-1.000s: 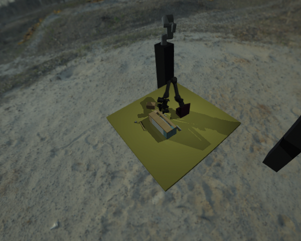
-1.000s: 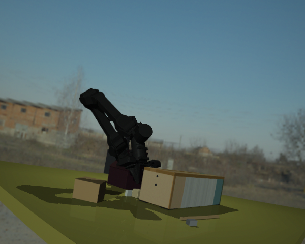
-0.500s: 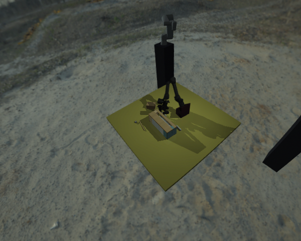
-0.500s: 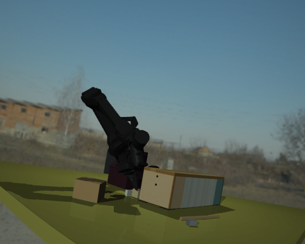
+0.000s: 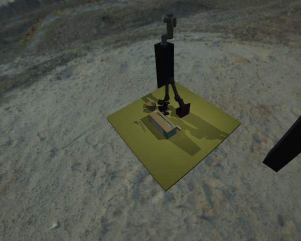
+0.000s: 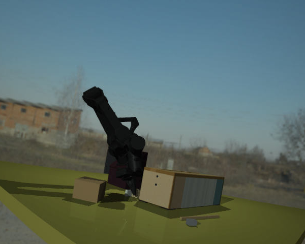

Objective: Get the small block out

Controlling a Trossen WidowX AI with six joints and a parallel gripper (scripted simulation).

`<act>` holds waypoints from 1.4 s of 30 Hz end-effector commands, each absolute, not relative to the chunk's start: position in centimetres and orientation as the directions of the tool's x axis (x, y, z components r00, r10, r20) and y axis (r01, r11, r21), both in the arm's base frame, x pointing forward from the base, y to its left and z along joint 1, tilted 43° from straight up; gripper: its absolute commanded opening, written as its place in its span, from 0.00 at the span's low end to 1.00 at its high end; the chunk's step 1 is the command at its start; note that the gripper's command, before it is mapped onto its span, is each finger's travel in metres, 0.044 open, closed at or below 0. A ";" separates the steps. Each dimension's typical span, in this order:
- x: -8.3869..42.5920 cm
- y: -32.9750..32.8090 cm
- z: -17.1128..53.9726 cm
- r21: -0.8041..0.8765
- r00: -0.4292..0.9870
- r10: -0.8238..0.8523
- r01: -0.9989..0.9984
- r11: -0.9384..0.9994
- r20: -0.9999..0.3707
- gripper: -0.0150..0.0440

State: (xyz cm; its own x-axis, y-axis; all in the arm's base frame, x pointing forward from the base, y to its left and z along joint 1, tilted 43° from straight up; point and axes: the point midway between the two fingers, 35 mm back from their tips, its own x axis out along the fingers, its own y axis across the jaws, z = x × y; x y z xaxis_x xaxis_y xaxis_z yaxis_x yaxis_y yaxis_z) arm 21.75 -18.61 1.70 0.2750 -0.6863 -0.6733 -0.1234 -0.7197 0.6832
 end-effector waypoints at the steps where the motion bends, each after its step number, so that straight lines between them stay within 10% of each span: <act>1: 21.6 -18.7 1.4 0.683 0.275 -0.684 -0.115 -0.722 -0.676 0.69; 13: 21.8 -18.2 1.9 0.681 0.274 -0.682 -0.116 -0.723 -0.678 0.26; 28: 22.5 -14.5 6.0 0.682 0.273 -0.683 -0.115 -0.722 -0.677 0.25; 42: 22.5 -13.9 6.4 0.730 0.261 -0.691 0.374 -0.571 -0.674 0.25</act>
State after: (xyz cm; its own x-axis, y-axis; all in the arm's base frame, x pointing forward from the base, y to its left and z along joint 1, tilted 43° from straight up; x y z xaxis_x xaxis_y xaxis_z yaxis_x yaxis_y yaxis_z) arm 22.47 -13.96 6.17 0.2626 -0.6869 -0.6776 0.2811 -0.6173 0.7348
